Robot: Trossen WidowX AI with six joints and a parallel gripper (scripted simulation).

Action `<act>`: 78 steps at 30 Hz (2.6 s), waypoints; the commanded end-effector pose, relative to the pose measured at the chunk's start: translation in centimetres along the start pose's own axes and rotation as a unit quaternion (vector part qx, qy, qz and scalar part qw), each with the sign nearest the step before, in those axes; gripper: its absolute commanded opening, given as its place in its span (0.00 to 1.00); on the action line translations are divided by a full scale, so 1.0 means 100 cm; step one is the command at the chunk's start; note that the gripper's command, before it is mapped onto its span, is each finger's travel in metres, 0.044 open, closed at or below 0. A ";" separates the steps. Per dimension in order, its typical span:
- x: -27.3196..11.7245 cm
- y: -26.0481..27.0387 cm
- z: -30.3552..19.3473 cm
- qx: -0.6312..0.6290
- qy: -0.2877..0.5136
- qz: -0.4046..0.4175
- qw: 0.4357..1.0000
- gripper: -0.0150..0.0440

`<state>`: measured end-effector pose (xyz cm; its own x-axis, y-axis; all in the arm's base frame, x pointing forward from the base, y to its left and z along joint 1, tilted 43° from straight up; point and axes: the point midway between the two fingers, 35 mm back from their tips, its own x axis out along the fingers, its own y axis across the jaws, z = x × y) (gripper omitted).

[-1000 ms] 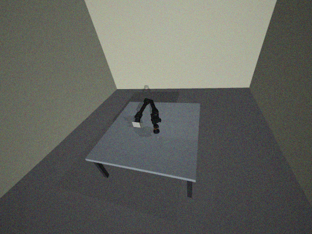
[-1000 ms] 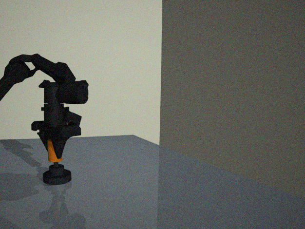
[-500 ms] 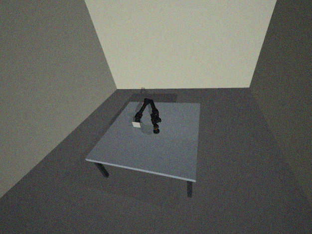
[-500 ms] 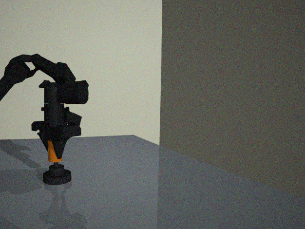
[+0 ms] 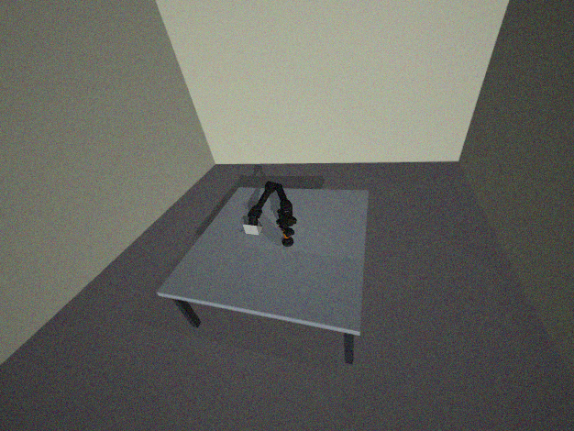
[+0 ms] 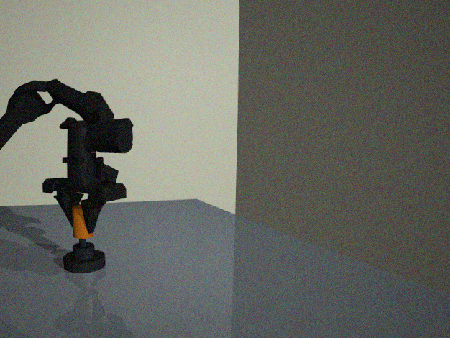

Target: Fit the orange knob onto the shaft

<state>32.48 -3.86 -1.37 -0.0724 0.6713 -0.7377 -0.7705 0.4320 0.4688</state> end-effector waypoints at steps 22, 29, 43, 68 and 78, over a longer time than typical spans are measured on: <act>0.002 0.002 -0.002 -0.015 -0.001 -0.003 1.000 0.25; 0.003 0.001 -0.001 -0.015 -0.001 -0.003 1.000 0.25; -0.003 -0.001 0.000 -0.059 -0.001 -0.003 0.998 0.25; 0.001 0.002 -0.002 -0.120 -0.001 -0.003 0.993 0.25; 0.004 0.000 -0.001 -0.120 -0.001 -0.003 0.993 0.25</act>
<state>32.34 -3.70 -1.59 -0.0683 0.6688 -0.7403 -0.8994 0.2797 0.3358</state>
